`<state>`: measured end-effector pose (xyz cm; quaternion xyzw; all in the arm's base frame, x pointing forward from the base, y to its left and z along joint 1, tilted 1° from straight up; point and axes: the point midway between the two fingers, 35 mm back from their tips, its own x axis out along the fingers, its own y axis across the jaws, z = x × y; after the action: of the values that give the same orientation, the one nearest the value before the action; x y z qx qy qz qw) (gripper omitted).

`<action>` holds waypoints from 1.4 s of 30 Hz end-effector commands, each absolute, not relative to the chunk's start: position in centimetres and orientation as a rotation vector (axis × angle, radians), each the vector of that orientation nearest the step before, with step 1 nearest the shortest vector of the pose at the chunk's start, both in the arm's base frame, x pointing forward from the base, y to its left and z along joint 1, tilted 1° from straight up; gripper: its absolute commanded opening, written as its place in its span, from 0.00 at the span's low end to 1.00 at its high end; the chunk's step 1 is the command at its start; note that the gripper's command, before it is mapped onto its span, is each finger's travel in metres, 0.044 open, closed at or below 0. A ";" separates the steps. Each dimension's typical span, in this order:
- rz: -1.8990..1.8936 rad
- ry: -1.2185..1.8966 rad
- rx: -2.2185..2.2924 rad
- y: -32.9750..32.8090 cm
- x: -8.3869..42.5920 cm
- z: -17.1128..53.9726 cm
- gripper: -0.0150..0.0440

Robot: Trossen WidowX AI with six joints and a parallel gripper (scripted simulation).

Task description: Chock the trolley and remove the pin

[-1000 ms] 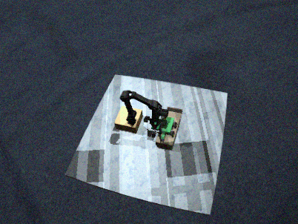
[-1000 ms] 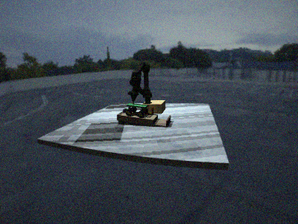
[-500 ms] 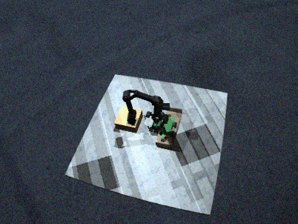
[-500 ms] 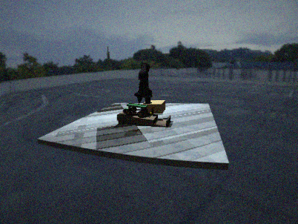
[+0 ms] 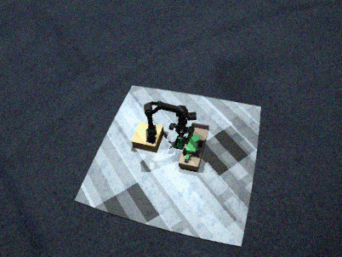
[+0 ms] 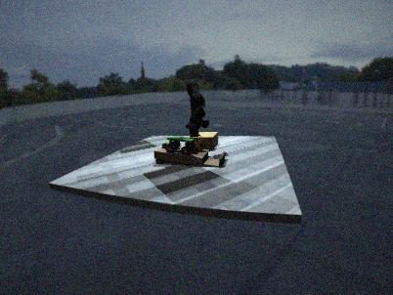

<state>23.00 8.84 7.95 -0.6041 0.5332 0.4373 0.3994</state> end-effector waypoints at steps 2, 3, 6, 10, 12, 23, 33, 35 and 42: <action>1.104 1.347 -1.521 10.9 22.7 7.7 0.25; 1.104 1.347 -1.521 11.3 22.7 7.6 0.25; 1.104 1.347 -1.521 12.1 22.6 7.5 0.25; 1.109 1.344 -1.524 12.1 22.6 7.5 0.25; 1.141 1.325 -1.545 12.0 22.6 7.5 0.25; 1.429 1.113 -1.740 11.8 22.5 7.5 0.25; 1.678 0.880 -1.903 11.6 22.5 7.5 0.25; 1.726 0.828 -1.934 11.5 22.5 7.5 0.25; 1.887 0.633 -2.036 11.4 22.5 7.5 0.25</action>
<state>22.57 11.44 7.53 -0.7021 0.2576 0.6406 0.1741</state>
